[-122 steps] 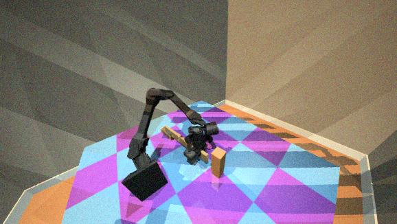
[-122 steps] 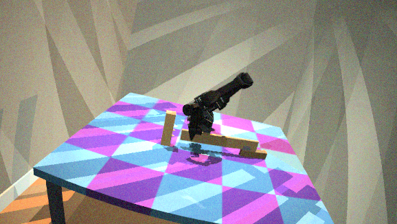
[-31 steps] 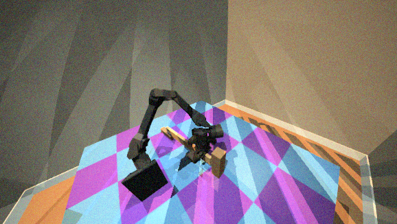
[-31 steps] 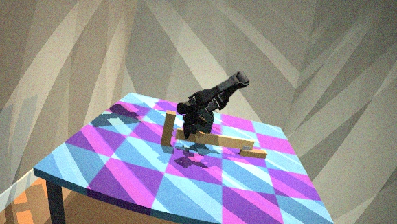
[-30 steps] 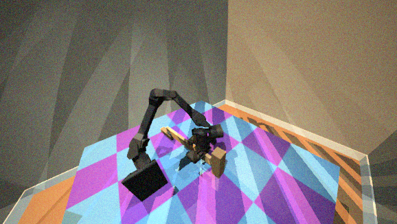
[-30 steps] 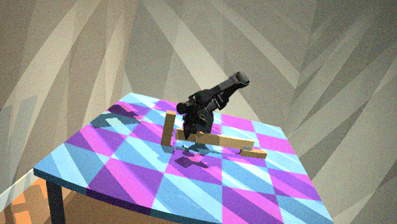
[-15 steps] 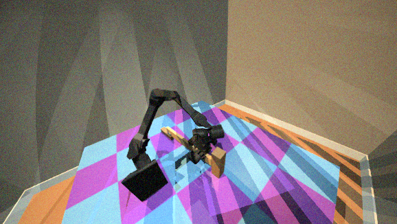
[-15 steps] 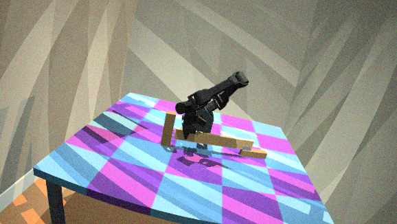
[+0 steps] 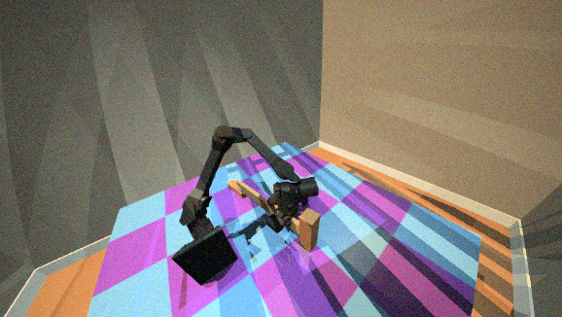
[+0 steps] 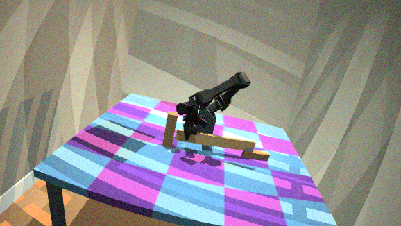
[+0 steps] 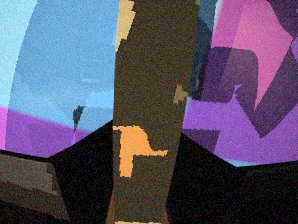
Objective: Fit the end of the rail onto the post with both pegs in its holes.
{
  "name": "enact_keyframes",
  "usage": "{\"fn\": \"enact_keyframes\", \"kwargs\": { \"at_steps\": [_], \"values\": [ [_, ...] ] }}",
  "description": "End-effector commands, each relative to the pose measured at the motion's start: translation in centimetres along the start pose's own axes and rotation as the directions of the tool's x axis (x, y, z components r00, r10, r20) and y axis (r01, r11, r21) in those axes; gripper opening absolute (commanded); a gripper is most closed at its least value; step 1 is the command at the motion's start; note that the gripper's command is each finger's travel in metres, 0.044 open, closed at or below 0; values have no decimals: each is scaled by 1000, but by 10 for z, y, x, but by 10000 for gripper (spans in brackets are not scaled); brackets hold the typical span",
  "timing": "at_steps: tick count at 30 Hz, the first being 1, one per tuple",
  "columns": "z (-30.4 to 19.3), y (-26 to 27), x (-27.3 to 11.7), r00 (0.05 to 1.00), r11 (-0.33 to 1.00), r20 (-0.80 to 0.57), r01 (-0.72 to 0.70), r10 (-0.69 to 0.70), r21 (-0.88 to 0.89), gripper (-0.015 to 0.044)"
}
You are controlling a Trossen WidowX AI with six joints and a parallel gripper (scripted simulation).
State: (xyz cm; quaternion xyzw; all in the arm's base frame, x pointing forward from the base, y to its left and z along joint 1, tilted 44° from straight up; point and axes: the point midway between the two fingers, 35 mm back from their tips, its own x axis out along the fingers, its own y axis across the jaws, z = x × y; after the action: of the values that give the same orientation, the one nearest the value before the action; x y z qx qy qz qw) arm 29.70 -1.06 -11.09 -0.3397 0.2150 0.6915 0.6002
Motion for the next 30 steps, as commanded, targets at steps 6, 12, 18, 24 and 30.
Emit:
{"fn": "enact_keyframes", "kwargs": {
  "at_steps": [6, 12, 18, 24, 30],
  "values": [
    [-5, -1, -3, 1000, 1000, -7, 8, -8, -1, 0],
    [-7, -1, -3, 1000, 1000, -7, 8, -8, -1, 0],
    [-9, -1, -3, 1000, 1000, -8, 8, -8, -1, 0],
    [-11, -1, -3, 1000, 1000, -8, 8, -8, -1, 0],
    [-12, -1, -3, 1000, 1000, -8, 8, -8, -1, 0]
  ]
}}
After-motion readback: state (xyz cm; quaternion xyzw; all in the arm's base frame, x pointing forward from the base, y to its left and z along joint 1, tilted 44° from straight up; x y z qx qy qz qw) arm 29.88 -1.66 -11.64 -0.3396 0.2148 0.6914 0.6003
